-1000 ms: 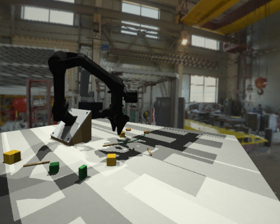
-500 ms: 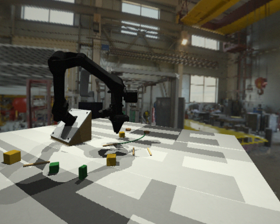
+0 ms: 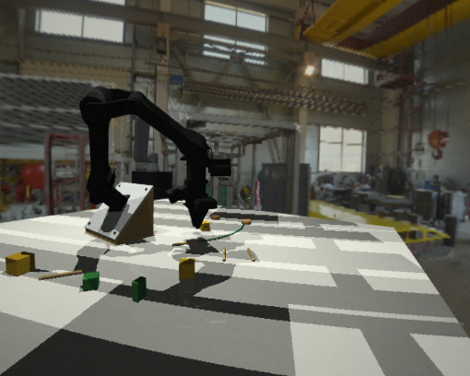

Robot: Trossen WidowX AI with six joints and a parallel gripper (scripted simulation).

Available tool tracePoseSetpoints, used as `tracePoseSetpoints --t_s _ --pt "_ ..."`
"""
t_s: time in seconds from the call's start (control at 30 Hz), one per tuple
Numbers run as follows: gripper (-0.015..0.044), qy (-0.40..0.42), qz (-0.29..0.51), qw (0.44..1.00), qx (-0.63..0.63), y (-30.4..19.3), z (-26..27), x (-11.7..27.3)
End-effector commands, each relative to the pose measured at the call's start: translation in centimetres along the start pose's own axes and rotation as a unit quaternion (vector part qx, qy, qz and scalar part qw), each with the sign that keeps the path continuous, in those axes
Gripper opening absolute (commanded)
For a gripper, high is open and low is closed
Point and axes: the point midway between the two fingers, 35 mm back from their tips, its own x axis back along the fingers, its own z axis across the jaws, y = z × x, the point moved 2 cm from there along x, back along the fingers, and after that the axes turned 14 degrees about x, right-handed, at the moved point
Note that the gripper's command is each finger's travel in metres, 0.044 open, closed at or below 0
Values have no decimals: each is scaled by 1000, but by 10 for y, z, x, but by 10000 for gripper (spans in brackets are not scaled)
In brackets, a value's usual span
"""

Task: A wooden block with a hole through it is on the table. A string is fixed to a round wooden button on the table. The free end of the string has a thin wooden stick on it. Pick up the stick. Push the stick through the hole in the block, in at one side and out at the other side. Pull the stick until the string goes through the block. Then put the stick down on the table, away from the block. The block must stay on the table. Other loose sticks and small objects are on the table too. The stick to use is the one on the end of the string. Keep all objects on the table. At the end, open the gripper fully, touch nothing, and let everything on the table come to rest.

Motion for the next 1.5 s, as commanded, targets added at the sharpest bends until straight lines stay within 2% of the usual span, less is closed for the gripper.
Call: tracePoseSetpoints --t_s 0.0,0.77,1.17,1.33,1.47 --pt "121 -2 -6 1000 7 1 -3 -9" --pt "121 -1 -8 1000 7 3 -4 -47" --pt "121 -1 -8 1000 7 3 -4 -48" --pt "0 -2 -5 1000 2 3 -3 -46" --pt "0 -2 -5 1000 2 3 -3 -46"
